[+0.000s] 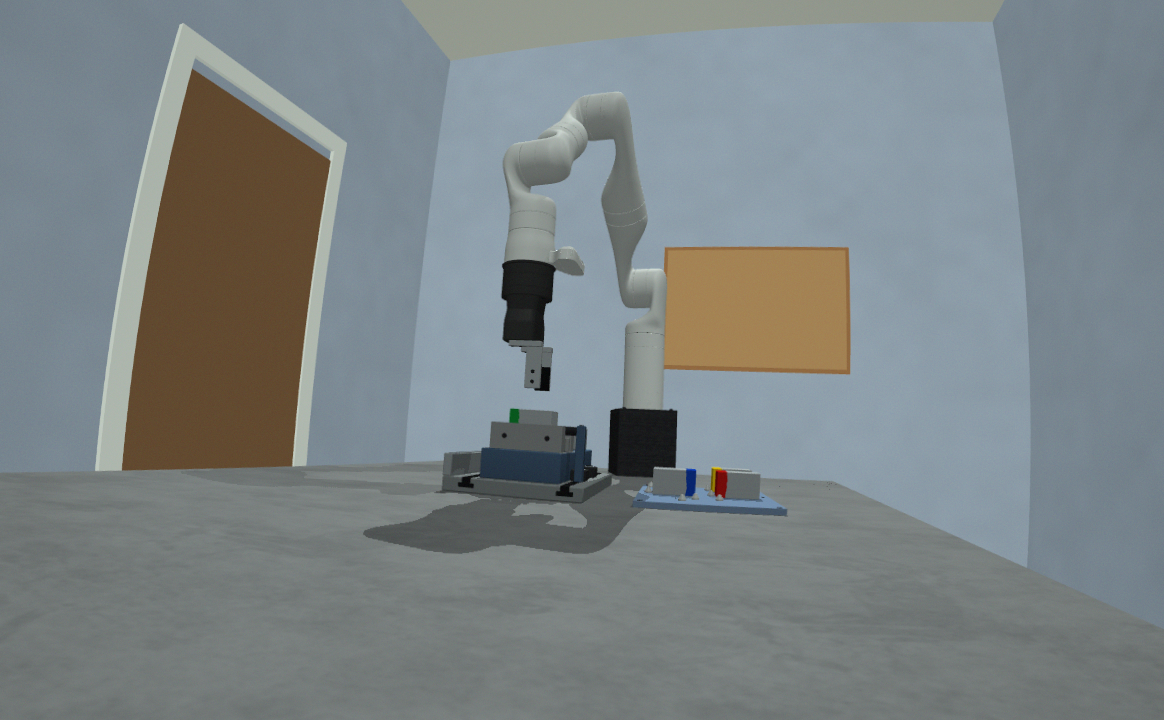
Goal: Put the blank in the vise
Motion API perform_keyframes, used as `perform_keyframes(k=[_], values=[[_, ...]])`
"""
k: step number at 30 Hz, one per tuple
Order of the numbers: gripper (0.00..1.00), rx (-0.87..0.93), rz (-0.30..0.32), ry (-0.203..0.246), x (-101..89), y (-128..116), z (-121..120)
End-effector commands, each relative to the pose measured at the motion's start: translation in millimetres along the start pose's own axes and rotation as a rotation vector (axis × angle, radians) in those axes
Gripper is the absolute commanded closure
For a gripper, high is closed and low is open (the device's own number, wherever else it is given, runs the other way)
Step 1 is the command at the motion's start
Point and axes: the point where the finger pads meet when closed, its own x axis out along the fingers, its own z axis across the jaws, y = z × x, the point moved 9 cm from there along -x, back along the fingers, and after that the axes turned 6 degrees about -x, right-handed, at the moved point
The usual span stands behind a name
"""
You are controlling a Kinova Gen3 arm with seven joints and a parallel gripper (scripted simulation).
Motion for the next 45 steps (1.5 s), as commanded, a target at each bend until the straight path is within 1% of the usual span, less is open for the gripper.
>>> perform_keyframes(k=[1,6,8,9,23,25,26,45], values=[[0.00,0.000,-0.005,-0.017,-17.9,-1,3],[0.00,0.000,-0.005,-0.018,-37.9,-1,3],[0.00,0.000,-0.005,-0.018,-37.9,-1,3],[0.00,0.000,-0.002,-0.008,-34.1,0,1],[0.00,0.000,-0.005,-0.017,-75.4,-1,4],[0.00,0.000,-0.005,-0.017,-75.4,-1,4],[0.00,0.000,-0.003,-0.011,-70.7,-1,2],[0.00,0.000,-0.005,-0.018,-66.7,-1,4]])
